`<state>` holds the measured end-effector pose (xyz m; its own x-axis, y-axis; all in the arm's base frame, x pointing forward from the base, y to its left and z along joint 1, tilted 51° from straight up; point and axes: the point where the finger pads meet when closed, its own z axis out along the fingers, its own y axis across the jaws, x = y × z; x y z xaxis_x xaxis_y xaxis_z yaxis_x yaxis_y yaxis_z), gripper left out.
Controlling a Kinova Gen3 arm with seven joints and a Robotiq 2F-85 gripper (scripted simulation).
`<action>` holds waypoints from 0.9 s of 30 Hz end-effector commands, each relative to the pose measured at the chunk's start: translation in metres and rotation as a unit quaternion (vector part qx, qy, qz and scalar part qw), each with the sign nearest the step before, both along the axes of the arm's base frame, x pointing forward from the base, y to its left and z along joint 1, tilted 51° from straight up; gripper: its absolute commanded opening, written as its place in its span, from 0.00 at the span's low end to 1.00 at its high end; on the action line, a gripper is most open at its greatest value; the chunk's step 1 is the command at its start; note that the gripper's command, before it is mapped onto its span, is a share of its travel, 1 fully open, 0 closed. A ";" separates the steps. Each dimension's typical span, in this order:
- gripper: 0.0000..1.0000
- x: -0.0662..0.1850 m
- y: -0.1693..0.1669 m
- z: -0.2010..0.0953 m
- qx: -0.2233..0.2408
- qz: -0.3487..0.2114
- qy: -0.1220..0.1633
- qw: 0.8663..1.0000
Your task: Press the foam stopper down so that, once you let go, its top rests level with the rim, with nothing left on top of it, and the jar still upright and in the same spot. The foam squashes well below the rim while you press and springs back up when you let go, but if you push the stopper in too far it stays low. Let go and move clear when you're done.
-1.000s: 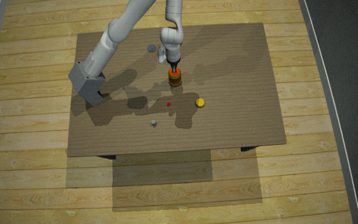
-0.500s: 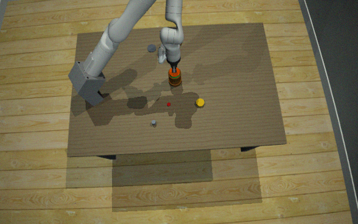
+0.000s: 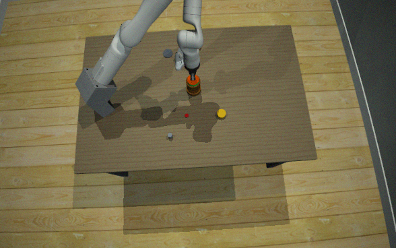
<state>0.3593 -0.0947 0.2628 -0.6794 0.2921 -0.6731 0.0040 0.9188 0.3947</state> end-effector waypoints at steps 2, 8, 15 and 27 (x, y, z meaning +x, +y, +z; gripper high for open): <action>0.00 0.000 0.000 0.000 0.000 0.000 0.000 1.000; 0.00 0.008 0.003 -0.007 0.000 0.000 0.000 1.000; 0.00 0.018 0.007 -0.015 0.000 0.000 0.000 1.000; 0.00 0.020 0.007 -0.017 0.000 0.000 0.000 1.000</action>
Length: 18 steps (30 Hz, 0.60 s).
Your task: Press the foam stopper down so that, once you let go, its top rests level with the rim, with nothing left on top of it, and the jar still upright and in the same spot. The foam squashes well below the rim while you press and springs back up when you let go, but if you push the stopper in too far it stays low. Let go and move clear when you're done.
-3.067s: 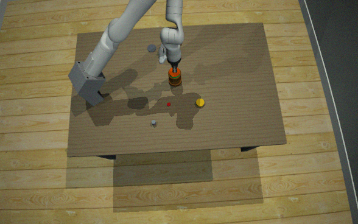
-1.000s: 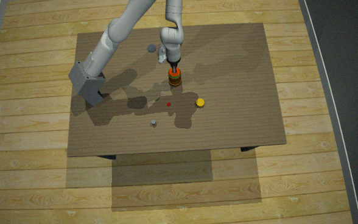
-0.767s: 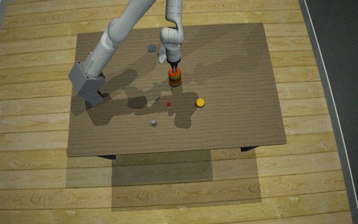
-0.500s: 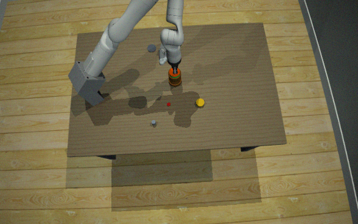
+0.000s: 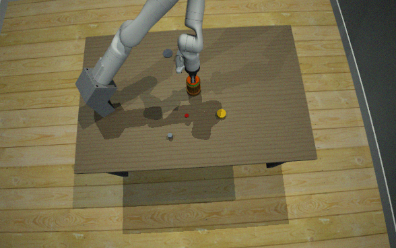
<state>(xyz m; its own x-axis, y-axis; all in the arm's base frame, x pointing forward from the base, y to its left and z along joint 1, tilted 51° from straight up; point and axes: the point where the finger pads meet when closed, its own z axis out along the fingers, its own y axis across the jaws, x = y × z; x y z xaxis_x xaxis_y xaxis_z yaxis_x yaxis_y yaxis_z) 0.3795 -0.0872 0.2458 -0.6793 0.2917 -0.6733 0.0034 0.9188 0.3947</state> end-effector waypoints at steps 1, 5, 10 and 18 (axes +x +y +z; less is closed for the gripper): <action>0.00 0.000 0.000 0.000 0.000 0.000 0.000 1.000; 0.00 0.000 0.000 0.000 0.000 0.000 0.000 1.000; 0.00 0.001 0.000 -0.001 0.000 0.000 0.000 1.000; 0.00 0.004 0.001 -0.003 0.000 0.000 0.000 1.000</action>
